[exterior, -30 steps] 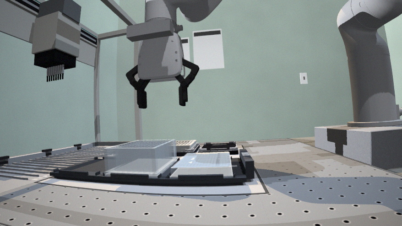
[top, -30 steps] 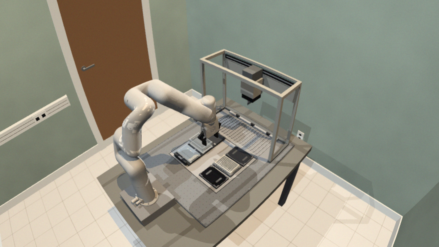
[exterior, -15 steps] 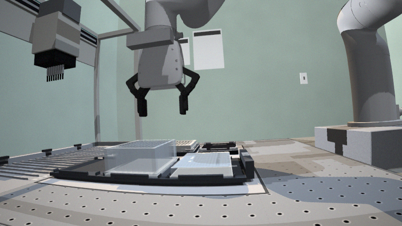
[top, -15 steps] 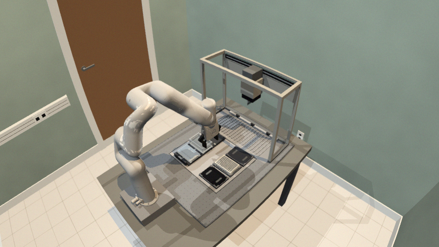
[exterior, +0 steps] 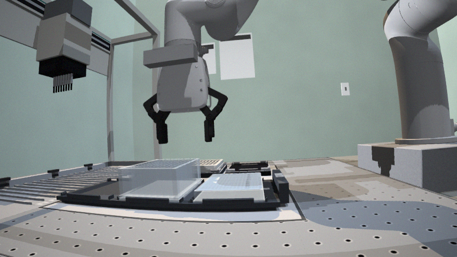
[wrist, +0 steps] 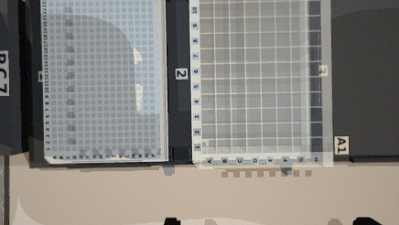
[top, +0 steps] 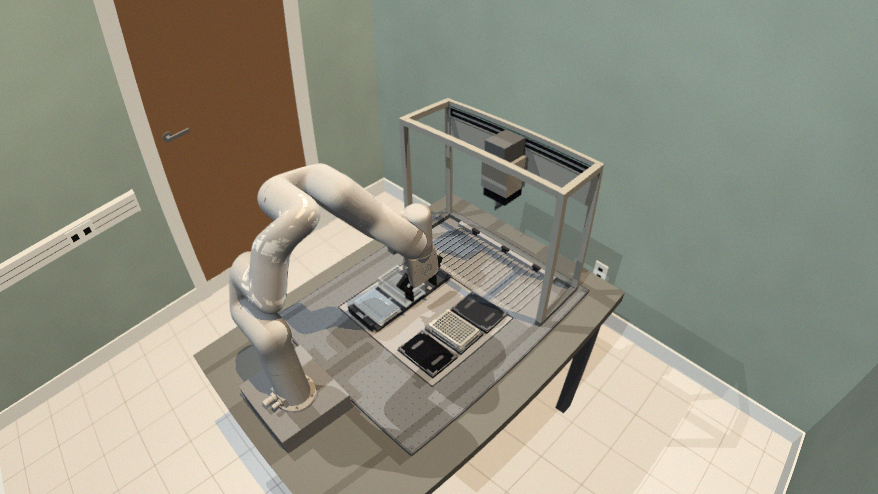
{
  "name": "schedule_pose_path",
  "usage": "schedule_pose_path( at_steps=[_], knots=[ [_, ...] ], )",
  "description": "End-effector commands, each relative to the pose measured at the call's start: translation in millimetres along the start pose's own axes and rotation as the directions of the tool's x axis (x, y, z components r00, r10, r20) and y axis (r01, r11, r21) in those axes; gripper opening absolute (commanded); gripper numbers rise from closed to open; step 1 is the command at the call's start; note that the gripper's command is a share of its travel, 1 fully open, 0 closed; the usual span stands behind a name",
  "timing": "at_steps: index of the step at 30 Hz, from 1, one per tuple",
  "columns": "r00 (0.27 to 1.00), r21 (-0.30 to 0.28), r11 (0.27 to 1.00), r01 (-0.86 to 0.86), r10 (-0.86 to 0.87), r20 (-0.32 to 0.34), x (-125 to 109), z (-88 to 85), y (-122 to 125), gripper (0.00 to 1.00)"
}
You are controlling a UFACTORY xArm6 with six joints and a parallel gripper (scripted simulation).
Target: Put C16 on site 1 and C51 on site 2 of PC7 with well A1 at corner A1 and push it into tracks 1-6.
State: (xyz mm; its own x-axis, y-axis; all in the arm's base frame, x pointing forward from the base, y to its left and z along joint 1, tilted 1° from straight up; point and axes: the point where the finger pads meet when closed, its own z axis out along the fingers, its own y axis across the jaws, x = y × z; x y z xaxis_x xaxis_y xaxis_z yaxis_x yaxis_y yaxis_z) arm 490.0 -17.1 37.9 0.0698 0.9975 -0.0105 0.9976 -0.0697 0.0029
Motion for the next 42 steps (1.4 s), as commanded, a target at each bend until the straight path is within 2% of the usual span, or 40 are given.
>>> schedule_pose_path(
  at_steps=[1, 34, 42],
  knots=[
    [1.000, -0.004, 1.000, 0.000, 0.000, 0.000, 0.1, 4.9, 1.6, 1.00],
    [1.000, -0.004, 1.000, 0.000, 0.000, 0.000, 0.1, 53.2, 1.6, 1.00],
    [1.000, -0.004, 1.000, 0.000, 0.000, 0.000, 0.1, 53.2, 1.7, 1.00]
  ],
)
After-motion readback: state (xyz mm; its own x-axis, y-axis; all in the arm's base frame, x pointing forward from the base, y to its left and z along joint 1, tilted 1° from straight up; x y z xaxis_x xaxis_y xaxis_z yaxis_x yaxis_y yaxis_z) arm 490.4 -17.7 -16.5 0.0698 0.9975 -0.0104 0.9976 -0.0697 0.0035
